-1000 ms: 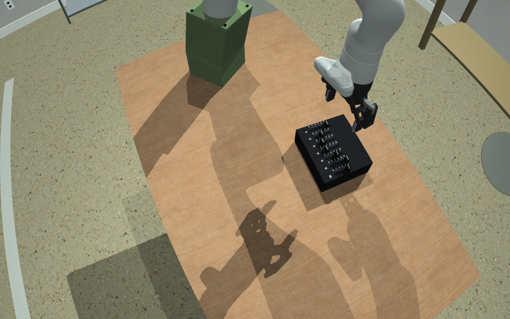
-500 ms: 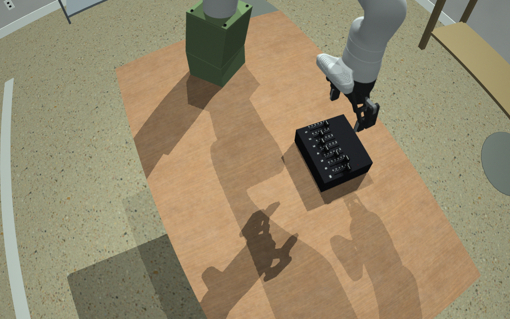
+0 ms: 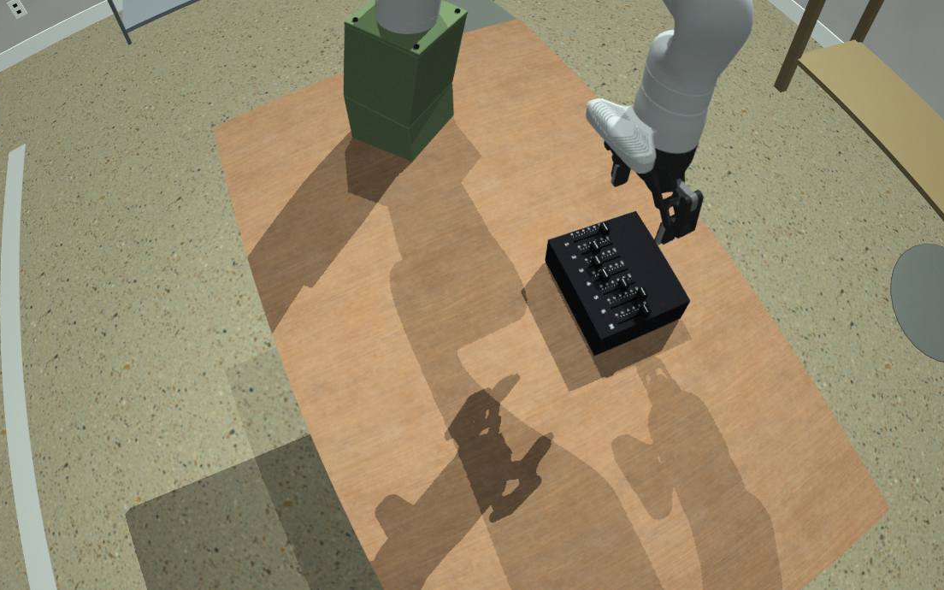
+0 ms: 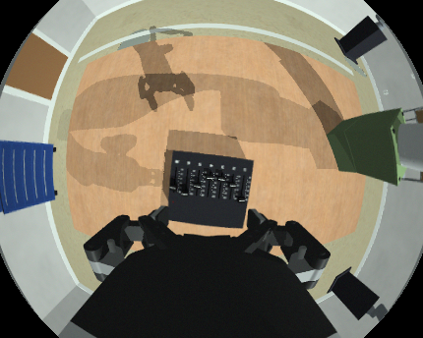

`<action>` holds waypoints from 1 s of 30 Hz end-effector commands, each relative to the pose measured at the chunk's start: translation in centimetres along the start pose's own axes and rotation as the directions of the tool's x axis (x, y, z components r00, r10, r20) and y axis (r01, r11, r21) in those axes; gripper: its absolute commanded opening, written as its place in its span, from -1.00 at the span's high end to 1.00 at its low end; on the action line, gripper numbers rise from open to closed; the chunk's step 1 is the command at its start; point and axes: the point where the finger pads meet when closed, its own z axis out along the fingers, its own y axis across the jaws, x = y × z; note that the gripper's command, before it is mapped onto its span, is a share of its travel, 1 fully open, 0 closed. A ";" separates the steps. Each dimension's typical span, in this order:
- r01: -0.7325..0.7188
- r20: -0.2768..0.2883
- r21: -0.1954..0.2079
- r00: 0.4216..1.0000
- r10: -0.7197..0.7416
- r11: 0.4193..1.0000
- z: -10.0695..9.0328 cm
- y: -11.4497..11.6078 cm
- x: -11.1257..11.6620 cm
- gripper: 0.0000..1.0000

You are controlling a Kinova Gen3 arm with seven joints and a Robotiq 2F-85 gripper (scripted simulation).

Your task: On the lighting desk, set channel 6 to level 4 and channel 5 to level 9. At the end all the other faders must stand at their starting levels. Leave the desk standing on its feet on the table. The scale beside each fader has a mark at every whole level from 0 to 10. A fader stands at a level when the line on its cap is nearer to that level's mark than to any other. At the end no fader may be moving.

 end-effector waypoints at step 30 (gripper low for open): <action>-0.087 0.000 0.002 0.996 0.087 0.996 7.9 -2.0 3.4 1.00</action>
